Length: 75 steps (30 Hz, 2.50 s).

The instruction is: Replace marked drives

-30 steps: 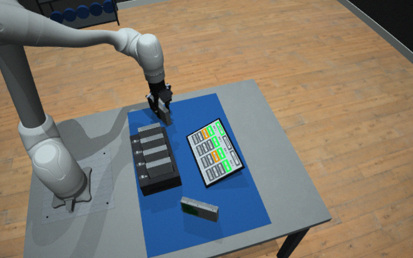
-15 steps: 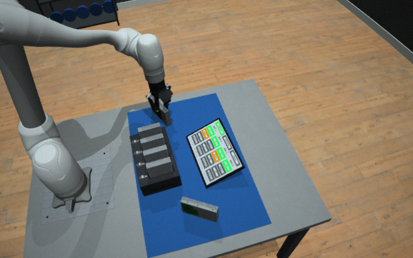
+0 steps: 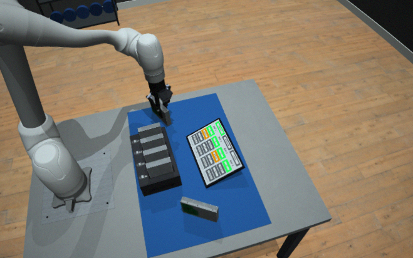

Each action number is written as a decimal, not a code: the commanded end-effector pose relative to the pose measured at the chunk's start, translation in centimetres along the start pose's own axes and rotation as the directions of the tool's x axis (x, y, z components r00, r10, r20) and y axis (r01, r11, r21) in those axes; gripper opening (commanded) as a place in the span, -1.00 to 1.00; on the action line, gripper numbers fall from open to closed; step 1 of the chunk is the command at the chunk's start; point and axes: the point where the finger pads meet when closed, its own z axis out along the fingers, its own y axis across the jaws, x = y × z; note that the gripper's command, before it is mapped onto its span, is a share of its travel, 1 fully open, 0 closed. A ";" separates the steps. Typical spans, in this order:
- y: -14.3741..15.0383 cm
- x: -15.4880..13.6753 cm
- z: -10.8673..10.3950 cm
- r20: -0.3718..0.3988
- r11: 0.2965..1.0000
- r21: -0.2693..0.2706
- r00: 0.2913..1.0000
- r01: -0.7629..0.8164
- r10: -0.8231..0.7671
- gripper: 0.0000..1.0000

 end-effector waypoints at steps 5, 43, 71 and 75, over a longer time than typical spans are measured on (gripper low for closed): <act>0.0 0.0 -0.1 0.000 1.000 0.001 1.000 0.000 0.000 -0.50; 0.0 0.0 -0.3 0.000 1.000 0.001 1.000 0.000 0.000 -0.80; 0.0 0.0 -2.3 0.000 1.000 0.001 1.000 0.000 0.000 -0.80; 0.0 0.0 -2.7 0.000 1.000 0.001 1.000 0.000 0.000 -0.80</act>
